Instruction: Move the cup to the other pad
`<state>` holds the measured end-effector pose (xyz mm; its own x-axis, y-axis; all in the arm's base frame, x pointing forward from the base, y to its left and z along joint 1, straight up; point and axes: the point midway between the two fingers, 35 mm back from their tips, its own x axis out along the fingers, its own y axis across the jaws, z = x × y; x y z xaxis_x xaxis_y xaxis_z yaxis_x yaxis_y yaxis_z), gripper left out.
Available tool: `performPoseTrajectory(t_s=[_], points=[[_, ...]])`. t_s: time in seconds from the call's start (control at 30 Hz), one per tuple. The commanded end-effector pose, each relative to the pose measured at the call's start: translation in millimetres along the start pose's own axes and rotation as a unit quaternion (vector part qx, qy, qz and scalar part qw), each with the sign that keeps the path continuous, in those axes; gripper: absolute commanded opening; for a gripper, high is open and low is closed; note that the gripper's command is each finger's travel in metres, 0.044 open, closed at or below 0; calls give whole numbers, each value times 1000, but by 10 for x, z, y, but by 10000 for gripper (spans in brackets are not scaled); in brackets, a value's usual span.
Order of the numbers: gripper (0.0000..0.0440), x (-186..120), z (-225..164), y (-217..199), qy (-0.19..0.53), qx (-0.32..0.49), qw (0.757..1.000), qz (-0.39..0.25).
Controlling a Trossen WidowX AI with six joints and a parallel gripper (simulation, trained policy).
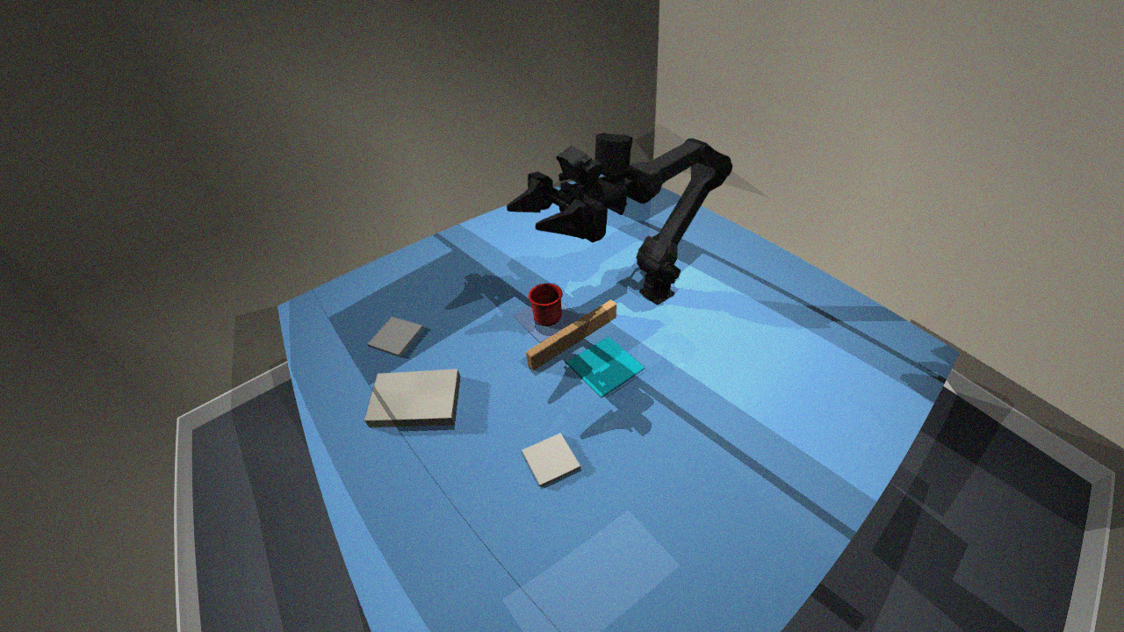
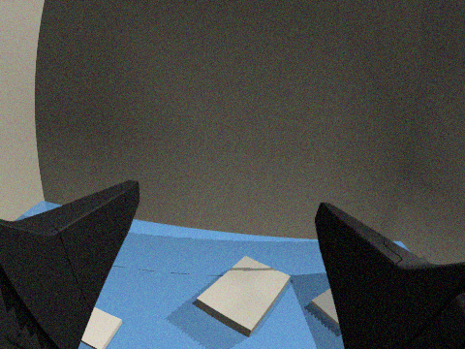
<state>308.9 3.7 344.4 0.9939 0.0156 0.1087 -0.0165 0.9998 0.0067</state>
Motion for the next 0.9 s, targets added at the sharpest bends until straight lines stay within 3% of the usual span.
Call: performPoseTrajectory(t_s=[0.0, 0.47, 0.57, 0.73, 0.87], points=[[374, 0, -14, -1, 4, 1, 1000, -1], [16, 3, -319, 70, 92, 28, 995, -4], [31, 9, -383, 107, 115, 33, 993, 0], [98, 22, -464, 170, 151, 43, 988, 7], [105, 24, -529, 214, 182, 51, 982, 10]])
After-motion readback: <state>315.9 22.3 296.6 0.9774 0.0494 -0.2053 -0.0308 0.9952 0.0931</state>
